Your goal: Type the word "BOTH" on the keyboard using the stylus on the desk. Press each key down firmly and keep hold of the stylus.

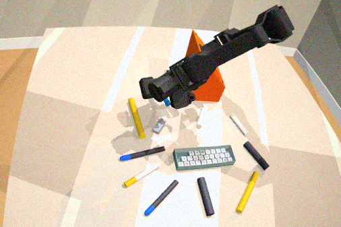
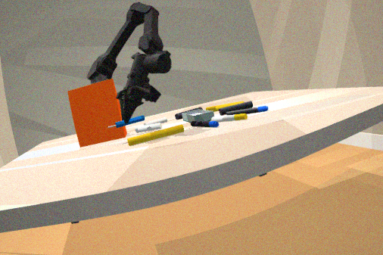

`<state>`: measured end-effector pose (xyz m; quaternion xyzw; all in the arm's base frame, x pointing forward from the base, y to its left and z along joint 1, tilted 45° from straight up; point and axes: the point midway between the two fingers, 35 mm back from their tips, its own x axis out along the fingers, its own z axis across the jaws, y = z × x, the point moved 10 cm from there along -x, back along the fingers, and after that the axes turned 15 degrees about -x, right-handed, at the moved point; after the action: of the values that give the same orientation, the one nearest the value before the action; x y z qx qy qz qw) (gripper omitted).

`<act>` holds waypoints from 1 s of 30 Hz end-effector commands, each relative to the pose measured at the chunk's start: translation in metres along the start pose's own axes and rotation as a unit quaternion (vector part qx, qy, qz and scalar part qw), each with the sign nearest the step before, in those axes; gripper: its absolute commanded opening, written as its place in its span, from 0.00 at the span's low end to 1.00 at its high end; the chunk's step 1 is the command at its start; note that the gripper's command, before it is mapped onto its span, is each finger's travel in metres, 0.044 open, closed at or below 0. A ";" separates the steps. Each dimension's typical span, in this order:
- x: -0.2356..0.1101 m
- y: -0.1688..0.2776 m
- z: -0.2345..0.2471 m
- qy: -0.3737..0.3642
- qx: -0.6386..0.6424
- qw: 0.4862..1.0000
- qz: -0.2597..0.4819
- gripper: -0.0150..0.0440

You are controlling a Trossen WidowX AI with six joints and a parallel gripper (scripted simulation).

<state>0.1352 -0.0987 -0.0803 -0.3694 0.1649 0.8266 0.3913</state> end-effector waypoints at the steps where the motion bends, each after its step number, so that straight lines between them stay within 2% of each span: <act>1: 0.000 0.000 0.000 0.002 0.002 1.000 0.001 0.25; 16: -0.031 -0.038 0.012 0.177 0.128 0.976 0.024 0.25; 30: -0.054 -0.077 0.036 0.329 0.228 0.915 -0.056 0.25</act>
<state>0.1950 -0.0652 -0.0228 -0.5149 0.4290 0.6142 0.4167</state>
